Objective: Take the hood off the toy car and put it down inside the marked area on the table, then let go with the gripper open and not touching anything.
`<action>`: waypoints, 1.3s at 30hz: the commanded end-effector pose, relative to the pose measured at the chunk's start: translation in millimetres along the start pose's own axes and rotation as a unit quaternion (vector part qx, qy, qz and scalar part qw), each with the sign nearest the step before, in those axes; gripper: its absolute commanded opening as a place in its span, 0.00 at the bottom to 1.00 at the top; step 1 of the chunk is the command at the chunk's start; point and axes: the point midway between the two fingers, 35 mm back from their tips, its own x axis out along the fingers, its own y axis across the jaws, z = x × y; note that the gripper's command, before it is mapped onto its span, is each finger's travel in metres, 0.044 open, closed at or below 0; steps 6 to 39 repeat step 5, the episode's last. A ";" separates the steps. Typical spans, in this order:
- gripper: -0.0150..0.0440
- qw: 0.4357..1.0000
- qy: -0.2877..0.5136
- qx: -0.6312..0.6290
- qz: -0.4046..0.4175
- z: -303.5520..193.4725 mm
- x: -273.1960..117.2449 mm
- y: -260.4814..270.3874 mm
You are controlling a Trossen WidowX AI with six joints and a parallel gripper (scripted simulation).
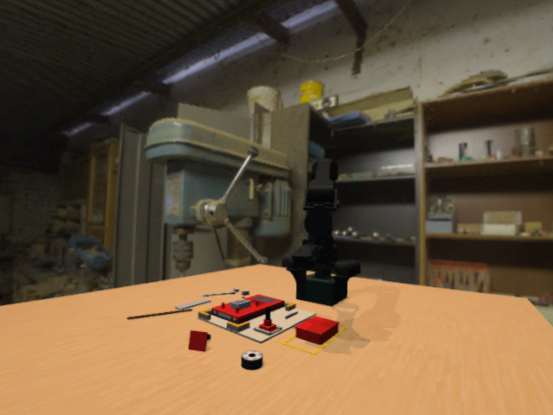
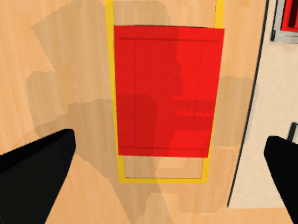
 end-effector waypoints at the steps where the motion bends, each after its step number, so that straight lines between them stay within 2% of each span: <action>1: 1.00 1.000 0.001 -0.002 0.001 -0.3 -0.5 0.3; 39: 1.00 1.000 0.001 -0.002 0.001 -0.3 -0.5 0.3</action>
